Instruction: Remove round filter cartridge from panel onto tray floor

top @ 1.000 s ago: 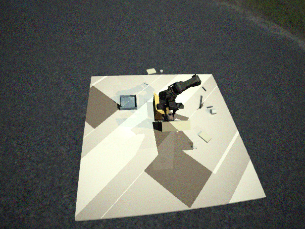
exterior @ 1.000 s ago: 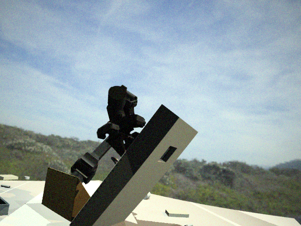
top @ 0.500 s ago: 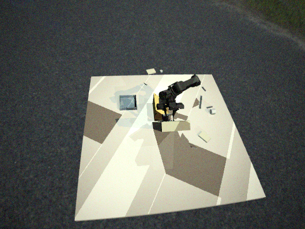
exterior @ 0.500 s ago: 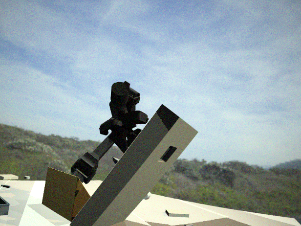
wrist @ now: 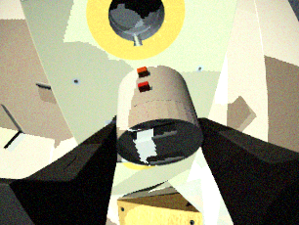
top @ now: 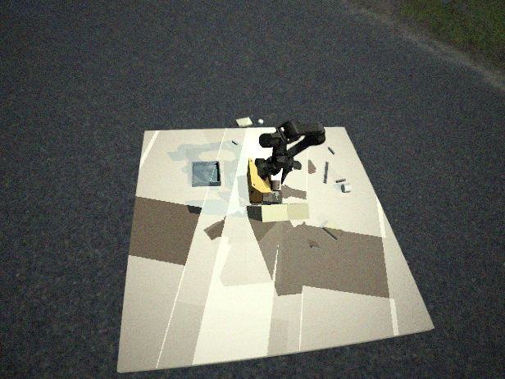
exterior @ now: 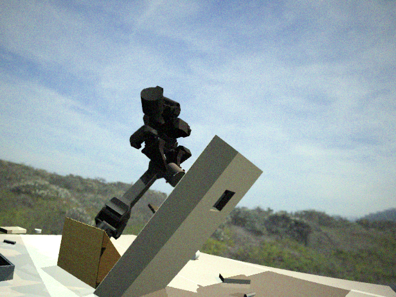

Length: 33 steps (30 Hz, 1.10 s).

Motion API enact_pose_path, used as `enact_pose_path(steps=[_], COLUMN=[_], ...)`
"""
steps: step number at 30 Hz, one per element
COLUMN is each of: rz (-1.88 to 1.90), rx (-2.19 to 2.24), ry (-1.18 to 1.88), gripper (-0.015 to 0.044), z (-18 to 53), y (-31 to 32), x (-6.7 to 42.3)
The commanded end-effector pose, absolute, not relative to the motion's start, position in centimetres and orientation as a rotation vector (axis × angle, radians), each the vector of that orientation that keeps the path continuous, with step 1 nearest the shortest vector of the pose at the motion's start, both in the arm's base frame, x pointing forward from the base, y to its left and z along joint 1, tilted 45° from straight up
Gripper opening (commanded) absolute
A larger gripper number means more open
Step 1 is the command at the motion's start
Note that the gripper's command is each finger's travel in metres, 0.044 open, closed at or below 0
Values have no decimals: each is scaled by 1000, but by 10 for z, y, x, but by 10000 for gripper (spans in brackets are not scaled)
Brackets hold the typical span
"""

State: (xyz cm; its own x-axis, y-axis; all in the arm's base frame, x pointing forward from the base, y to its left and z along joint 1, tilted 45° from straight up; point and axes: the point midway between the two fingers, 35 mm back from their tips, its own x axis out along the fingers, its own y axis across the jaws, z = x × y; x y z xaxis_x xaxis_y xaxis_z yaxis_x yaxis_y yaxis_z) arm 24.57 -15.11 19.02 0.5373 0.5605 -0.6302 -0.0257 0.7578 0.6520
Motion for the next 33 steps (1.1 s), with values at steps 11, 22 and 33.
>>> enact_pose_path(steps=[11,22,33], rz=[362,415,297], rx=[627,642,740], ry=[941,954,1058], gripper=[0,0,0], z=[187,151,118], y=[-186,-214,-233], x=[240,248,235])
